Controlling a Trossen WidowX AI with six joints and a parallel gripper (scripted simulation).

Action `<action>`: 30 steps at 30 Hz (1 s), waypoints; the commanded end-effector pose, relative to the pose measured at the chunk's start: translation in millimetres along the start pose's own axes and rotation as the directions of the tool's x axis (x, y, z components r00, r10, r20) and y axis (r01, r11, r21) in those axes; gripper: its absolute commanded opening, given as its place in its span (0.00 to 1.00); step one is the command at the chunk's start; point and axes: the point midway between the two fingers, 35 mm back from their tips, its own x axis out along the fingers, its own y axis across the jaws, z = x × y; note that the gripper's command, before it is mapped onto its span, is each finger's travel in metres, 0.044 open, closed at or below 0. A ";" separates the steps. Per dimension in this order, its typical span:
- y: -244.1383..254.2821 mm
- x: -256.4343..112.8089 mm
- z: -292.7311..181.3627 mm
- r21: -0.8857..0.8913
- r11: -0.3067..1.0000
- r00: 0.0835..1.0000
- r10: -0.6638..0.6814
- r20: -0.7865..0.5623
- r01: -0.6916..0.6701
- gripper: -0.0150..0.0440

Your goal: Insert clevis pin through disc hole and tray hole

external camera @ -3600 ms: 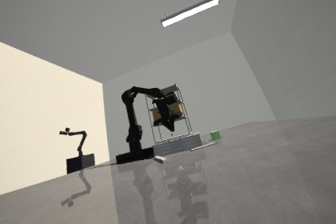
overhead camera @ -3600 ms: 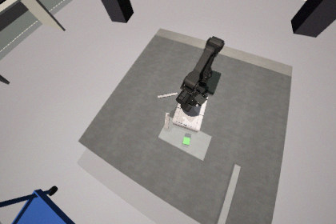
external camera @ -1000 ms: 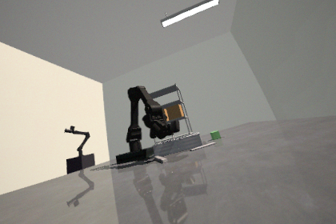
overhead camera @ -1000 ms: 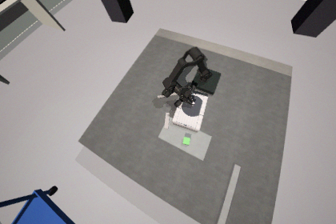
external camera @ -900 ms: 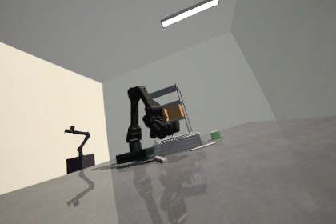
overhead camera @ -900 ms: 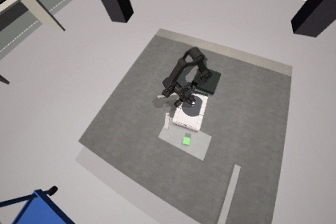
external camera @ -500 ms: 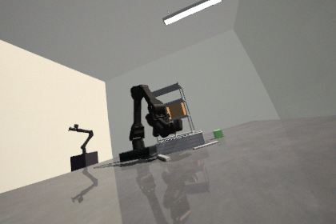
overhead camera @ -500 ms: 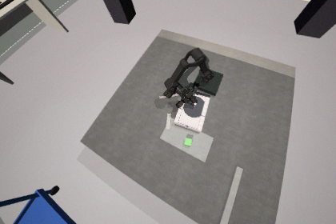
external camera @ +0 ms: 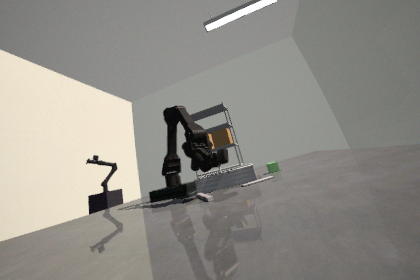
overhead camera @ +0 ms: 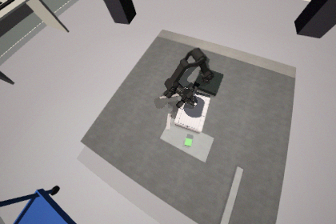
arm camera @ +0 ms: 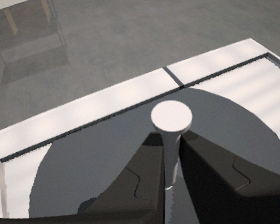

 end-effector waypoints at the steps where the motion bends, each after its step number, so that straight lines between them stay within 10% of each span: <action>1: 0.6 -0.4 -0.7 -0.005 1.000 1.000 0.004 -0.004 -0.004 0.25; 30: 0.7 -0.9 -1.0 0.011 1.000 1.000 0.011 -0.011 -0.011 0.25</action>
